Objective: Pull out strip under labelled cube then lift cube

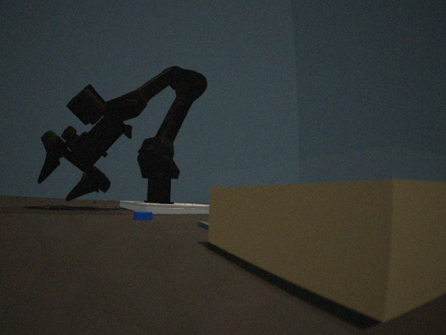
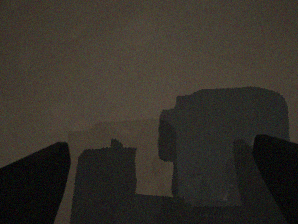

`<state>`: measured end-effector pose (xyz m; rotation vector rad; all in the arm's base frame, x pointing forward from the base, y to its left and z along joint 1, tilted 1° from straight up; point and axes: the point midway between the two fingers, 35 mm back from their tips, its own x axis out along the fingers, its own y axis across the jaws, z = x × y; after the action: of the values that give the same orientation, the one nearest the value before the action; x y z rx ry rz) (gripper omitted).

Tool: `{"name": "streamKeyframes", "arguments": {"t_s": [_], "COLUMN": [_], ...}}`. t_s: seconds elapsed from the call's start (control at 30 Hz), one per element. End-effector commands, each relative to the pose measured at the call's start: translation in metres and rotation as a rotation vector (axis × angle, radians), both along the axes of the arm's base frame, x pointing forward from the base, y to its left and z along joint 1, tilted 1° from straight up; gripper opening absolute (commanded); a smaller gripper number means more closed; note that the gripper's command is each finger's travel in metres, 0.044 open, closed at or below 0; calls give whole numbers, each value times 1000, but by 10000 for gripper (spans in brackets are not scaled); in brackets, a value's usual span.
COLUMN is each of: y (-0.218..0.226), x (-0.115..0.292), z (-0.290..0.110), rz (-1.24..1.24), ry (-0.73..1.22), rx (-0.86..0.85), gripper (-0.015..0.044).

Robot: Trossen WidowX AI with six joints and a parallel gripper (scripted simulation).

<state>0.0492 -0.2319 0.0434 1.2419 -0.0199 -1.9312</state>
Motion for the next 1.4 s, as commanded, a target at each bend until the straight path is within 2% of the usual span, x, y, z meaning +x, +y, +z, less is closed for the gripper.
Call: {"name": "streamKeyframes", "arguments": {"t_s": [0.0,0.33,0.57,0.73,0.93,1.17,1.37], "y": [0,0,1,15,58,139,225], "x": [0,1,10,79,157,224,253], "z": [2,42,41,55,77,105,133], "rz": [0,0,62,494,1020,1611,2090], "ry": [0,0,9,53,118,188,242], "rx": [0,0,8,-1,-62,-207,-418], "gripper": [400,400,400,400,400,400,400]}}
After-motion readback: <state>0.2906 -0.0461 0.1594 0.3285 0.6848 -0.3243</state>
